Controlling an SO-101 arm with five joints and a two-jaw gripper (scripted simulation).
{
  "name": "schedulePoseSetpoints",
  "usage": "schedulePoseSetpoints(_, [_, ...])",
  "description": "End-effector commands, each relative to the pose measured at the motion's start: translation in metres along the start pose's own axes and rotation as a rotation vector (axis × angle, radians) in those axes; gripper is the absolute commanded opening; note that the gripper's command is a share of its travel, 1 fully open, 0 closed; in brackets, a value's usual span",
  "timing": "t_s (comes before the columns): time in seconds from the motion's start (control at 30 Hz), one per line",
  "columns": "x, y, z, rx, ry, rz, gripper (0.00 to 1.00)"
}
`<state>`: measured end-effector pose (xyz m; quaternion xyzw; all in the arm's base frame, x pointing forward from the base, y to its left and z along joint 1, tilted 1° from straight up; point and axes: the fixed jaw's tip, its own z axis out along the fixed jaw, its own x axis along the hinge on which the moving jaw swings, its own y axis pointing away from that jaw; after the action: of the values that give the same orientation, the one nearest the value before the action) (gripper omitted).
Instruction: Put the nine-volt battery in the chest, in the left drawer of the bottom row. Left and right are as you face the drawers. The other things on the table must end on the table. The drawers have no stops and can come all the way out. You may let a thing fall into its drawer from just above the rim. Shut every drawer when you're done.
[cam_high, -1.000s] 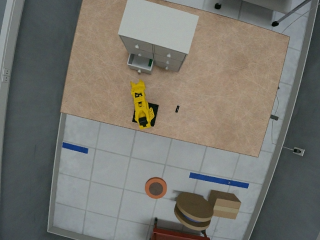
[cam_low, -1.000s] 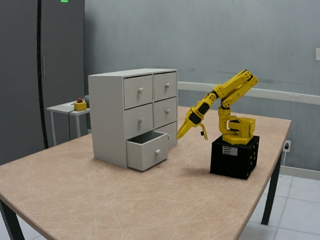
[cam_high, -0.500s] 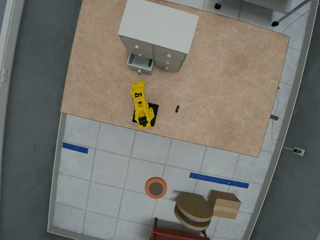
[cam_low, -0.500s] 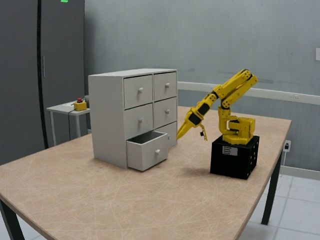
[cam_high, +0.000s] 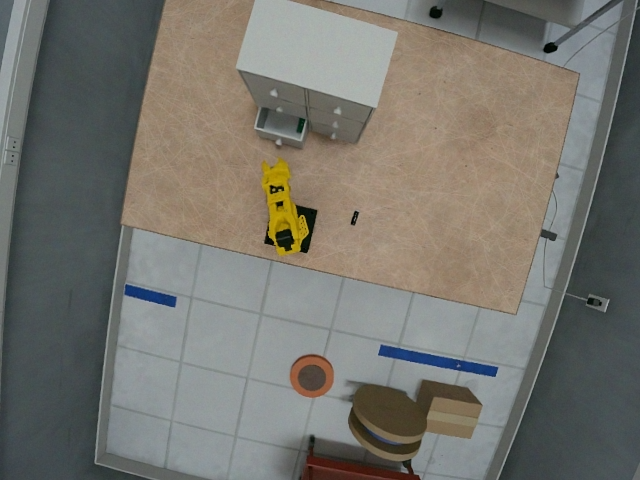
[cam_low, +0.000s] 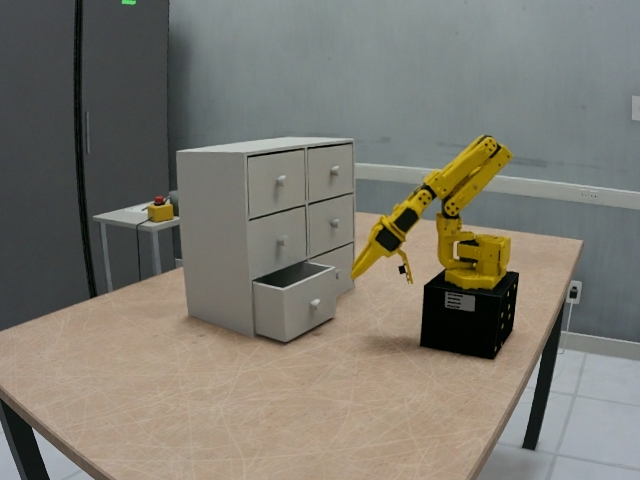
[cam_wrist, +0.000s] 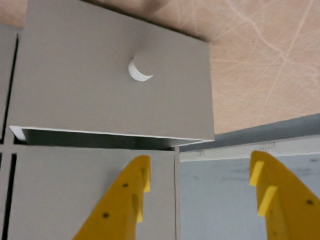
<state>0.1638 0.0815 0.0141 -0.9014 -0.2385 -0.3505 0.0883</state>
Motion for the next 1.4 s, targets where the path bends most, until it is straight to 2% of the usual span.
schedulePoseSetpoints(0.0, [0.009,0.001,0.008,-0.004,0.045,0.004,0.21])
schedulePoseSetpoints(0.23, [0.015,0.002,0.020,-0.009,0.095,0.007,0.21])
schedulePoseSetpoints(0.3, [0.015,0.002,0.020,-0.009,0.095,0.007,0.21])
schedulePoseSetpoints(0.7, [0.044,0.005,0.016,-0.018,0.189,0.011,0.21])
schedulePoseSetpoints(0.87, [0.045,0.006,0.016,-0.020,0.193,0.012,0.21])
schedulePoseSetpoints(1.37, [0.044,0.009,0.044,-0.032,0.300,0.017,0.21])
